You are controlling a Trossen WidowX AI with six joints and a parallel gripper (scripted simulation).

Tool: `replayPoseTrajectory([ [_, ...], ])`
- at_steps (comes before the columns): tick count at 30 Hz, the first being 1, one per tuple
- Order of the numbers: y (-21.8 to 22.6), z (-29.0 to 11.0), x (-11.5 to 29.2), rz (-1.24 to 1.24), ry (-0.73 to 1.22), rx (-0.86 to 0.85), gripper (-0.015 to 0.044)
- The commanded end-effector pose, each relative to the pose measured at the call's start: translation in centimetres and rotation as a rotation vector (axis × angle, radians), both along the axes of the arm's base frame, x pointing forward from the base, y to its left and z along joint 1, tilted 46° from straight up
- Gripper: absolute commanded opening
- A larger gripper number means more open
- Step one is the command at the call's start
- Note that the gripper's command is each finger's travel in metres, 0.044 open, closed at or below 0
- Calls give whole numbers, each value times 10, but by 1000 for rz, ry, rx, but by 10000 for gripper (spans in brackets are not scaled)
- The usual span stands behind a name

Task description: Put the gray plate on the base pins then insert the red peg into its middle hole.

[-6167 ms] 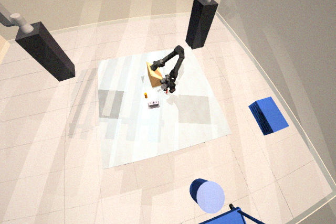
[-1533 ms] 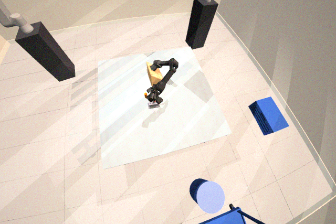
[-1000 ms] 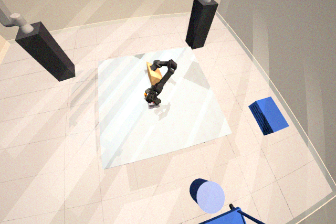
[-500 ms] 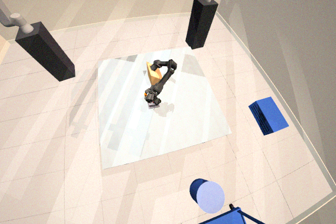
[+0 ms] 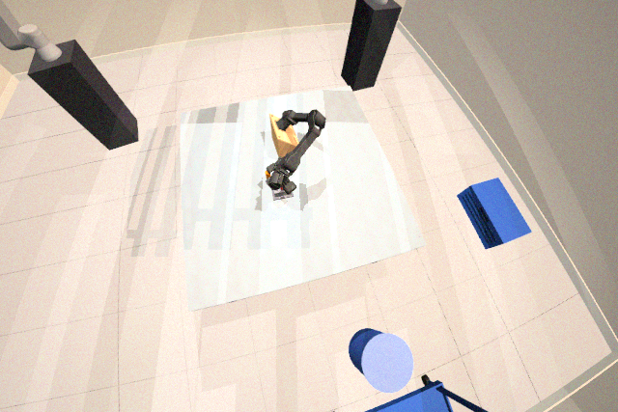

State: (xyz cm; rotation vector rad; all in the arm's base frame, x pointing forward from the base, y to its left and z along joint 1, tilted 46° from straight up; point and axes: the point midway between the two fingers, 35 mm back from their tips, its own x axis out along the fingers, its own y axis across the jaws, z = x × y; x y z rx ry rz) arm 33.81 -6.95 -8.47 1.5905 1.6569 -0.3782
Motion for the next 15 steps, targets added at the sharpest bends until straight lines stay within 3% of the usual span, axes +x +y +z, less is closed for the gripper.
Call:
replayPoseTrajectory([
  [1, 6, -5, -2, 0, 9, 6, 0],
  [15, 9, -8, 0, 4, 1, 1, 0],
])
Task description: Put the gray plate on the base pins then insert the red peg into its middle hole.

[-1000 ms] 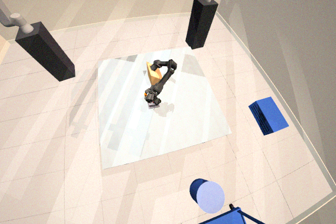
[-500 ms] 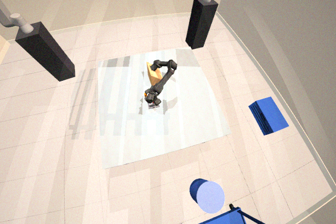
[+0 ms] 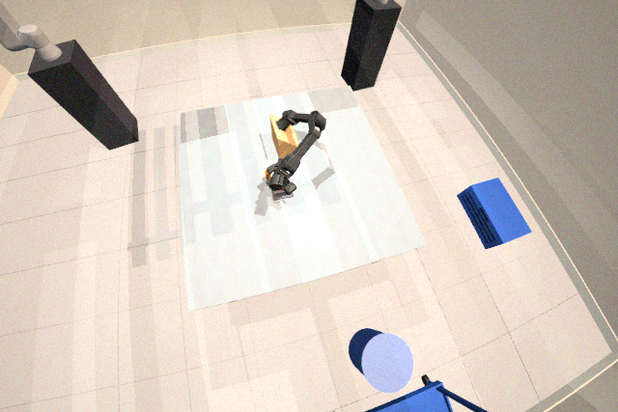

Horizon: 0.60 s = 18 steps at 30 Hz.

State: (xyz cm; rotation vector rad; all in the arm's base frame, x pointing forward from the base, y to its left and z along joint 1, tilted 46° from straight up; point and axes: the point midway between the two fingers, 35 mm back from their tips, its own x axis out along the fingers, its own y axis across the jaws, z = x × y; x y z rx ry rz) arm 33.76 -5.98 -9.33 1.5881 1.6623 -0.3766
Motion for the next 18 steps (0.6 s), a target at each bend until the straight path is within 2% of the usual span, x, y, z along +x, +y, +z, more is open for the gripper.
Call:
replayPoseTrajectory([
  [1, 0, 1, 0, 0, -1, 0, 0],
  [18, 2, 0, -1, 0, -1, 0, 0],
])
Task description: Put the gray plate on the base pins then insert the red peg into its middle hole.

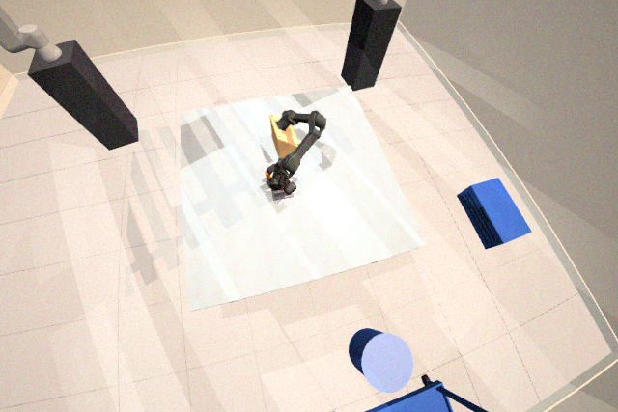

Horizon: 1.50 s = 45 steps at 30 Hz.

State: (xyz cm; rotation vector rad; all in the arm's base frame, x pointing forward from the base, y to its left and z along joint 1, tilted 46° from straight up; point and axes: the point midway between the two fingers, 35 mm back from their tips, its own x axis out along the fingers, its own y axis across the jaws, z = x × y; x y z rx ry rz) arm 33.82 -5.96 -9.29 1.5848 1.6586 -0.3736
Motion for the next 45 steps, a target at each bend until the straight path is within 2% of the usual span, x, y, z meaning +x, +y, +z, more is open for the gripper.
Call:
replayPoseTrajectory([
  [1, 1, -1, -1, -1, 4, 2, 0],
  [24, 2, 0, 0, 3, -1, -2, 0],
  [30, 2, 0, 0, 3, -1, -2, 150],
  [45, 0, 2, -1, -2, 8, 4, 150],
])
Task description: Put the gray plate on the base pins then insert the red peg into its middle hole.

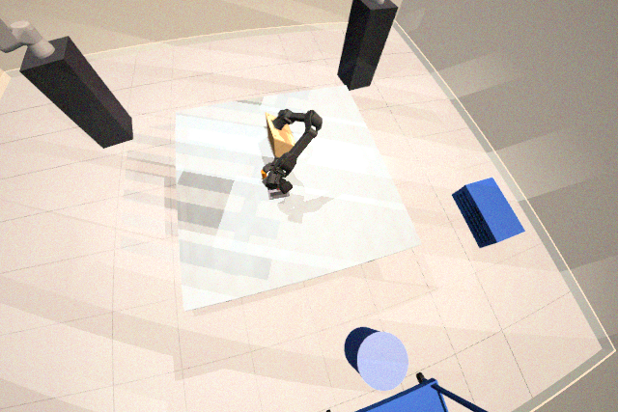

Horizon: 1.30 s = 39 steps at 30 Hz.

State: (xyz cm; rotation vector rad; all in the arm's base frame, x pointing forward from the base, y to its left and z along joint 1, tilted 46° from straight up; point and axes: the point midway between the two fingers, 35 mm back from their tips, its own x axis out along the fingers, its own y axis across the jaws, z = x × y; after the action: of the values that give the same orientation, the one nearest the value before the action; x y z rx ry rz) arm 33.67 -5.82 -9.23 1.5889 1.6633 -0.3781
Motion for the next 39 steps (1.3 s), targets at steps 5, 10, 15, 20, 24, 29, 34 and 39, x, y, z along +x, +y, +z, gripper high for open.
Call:
replayPoseTrajectory([
  [5, -4, 4, -2, -2, 5, 4, 150],
  [10, -6, 6, -3, -2, 5, 4, 150],
  [15, -9, 9, -4, -2, 5, 3, 150],
  [20, -11, 11, -5, -2, 5, 3, 150],
  [24, -13, 13, -5, -2, 6, 3, 150],
  [29, -15, 15, -6, -2, 6, 3, 150],
  [34, -17, 18, -7, -2, 6, 3, 150],
  [39, -19, 20, -8, -2, 6, 3, 150],
])
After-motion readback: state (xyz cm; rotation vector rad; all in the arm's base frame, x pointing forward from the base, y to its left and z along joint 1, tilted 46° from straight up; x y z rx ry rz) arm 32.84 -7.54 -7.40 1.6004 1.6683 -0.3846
